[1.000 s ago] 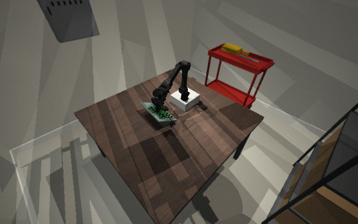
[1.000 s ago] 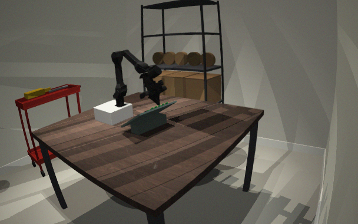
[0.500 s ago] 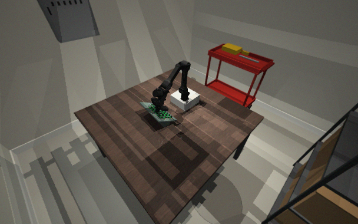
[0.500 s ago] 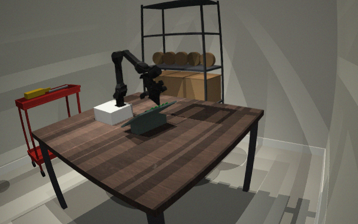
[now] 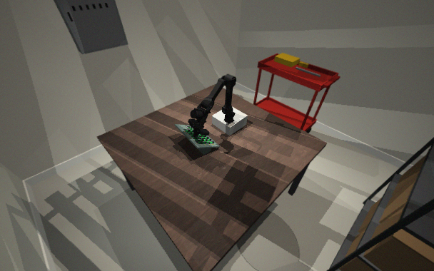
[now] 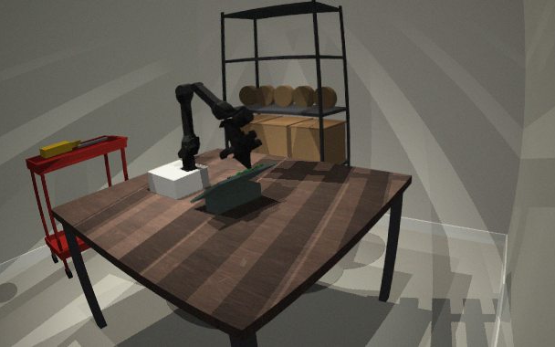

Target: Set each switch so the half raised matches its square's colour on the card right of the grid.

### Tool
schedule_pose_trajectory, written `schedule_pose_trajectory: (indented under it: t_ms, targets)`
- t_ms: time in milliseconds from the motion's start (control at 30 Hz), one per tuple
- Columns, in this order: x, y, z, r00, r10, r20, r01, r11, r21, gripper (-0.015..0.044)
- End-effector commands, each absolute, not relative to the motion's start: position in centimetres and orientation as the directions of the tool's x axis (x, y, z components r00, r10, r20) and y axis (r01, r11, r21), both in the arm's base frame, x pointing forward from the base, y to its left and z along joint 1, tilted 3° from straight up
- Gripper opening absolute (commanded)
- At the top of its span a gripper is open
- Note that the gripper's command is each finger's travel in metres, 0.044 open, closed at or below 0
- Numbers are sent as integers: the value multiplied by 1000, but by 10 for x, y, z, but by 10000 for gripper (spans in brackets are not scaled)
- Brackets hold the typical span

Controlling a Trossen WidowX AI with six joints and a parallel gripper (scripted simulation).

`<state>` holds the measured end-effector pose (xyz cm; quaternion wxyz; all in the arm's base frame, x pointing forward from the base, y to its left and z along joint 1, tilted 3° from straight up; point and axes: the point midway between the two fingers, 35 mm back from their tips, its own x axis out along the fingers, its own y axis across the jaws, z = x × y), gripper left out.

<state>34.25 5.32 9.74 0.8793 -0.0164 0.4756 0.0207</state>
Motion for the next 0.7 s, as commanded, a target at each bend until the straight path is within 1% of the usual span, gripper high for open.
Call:
schedule_pose_trajectory:
  t_ms: [0, 667]
  targets:
    - [343, 54, 95, 544, 25, -839, -58, 998, -8, 0]
    - [343, 53, 97, 548, 21, -836, -51, 999, -8, 0]
